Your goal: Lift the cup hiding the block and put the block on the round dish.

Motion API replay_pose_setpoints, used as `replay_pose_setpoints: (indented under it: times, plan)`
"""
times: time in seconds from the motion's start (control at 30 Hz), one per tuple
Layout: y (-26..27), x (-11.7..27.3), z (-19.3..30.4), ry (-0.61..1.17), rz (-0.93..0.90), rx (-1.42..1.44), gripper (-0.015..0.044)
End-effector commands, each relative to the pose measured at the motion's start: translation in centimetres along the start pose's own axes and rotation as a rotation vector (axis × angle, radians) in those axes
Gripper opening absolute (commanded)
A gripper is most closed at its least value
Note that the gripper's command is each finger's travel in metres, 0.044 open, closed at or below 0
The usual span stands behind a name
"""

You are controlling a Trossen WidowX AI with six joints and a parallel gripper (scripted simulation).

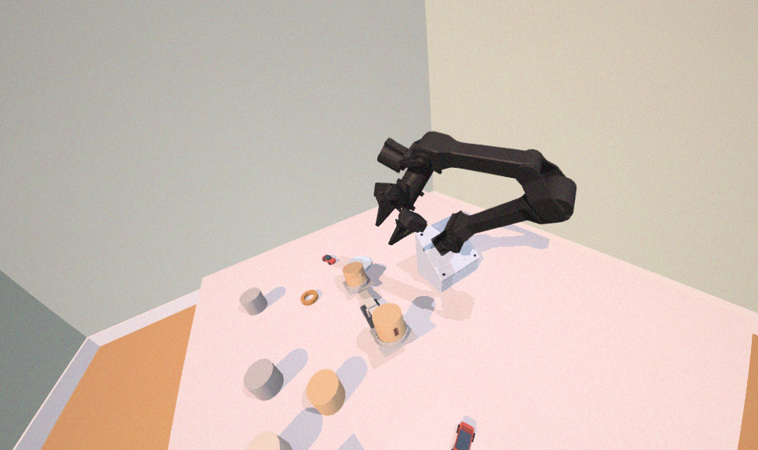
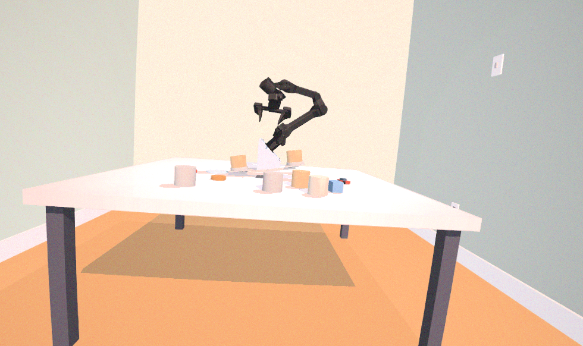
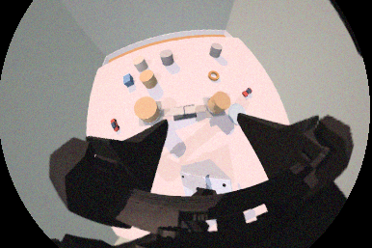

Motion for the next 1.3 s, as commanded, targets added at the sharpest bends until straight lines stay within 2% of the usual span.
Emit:
replay_pose_setpoints:
  times: [0.0,0.1,0.33,0.8,1.27]
  plan:
    - [1.1,-0.2,2.0,-0.088,-0.06,0.02,0.044]
    - [1.7,-0.4,3.1,-0.156,-0.089,0.029,0.044]
    - [1.6,-0.5,3.1,-0.153,-0.093,0.049,0.044]
    - [-2.0,-2.7,0.9,0.003,-0.176,0.463,0.044]
    - [-5.6,-7.0,-0.6,0.131,-0.316,0.891,0.044]
Point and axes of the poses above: the point midway between the two fingers, 35 mm back from their tips, its own x axis back along the fingers, its own y axis across the jaws, z = x × y, the point moved 3 cm from there along x, back along the fingers, and after that the axes turned 15 degrees about x, right-handed, at the moved point
